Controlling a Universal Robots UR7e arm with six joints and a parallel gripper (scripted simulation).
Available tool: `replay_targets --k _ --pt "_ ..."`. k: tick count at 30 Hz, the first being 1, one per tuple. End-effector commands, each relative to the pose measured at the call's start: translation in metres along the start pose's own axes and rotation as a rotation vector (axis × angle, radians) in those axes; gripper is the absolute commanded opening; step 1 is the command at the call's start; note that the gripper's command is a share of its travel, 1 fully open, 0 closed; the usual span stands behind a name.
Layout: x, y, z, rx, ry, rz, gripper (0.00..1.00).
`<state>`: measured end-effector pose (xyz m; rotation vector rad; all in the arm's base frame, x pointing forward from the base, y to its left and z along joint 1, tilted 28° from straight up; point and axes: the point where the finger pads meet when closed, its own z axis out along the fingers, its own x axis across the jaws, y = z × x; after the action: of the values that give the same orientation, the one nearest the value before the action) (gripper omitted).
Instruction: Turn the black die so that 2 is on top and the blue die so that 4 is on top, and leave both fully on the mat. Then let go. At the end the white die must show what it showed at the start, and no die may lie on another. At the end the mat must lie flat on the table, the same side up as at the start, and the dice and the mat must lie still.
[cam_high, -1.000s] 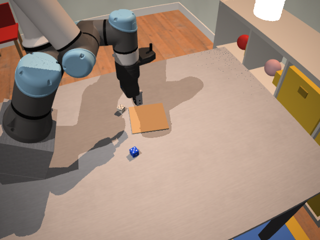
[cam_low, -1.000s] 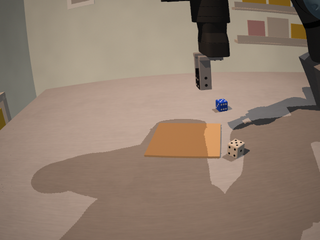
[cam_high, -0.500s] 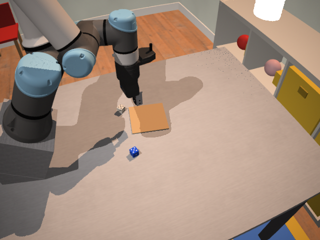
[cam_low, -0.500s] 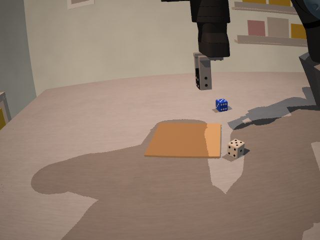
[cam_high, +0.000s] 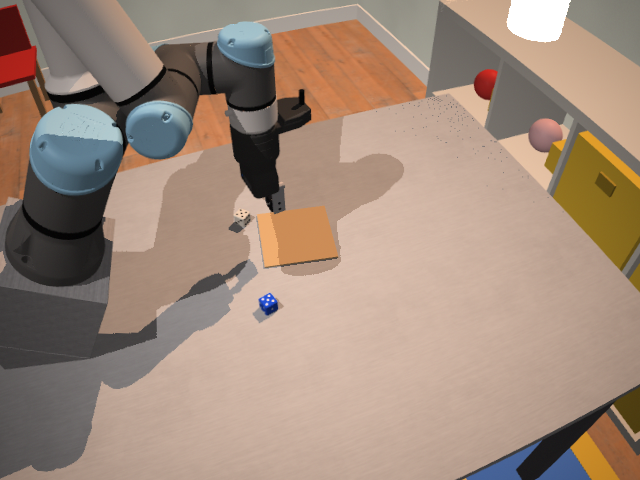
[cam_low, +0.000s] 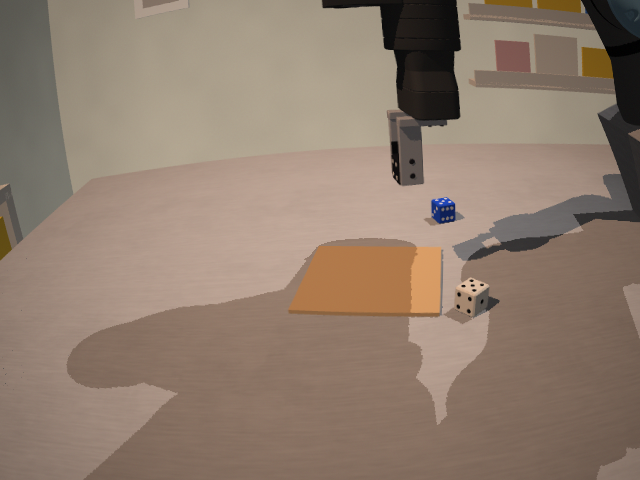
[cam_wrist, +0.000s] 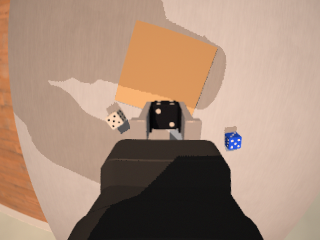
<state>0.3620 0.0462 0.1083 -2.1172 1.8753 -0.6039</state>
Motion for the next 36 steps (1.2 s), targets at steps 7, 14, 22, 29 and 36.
replay_targets --k 7,14,22,29,36 --pt "0.000 0.000 0.013 0.001 0.000 0.000 0.49" --pt "0.000 -0.001 0.022 0.001 0.000 0.000 0.49" --pt "0.000 -0.001 0.038 0.001 0.000 0.000 0.49" --pt "-0.001 -0.001 0.053 0.001 0.000 0.000 0.49" --pt "-0.001 -0.001 0.063 0.001 0.000 0.000 0.49"
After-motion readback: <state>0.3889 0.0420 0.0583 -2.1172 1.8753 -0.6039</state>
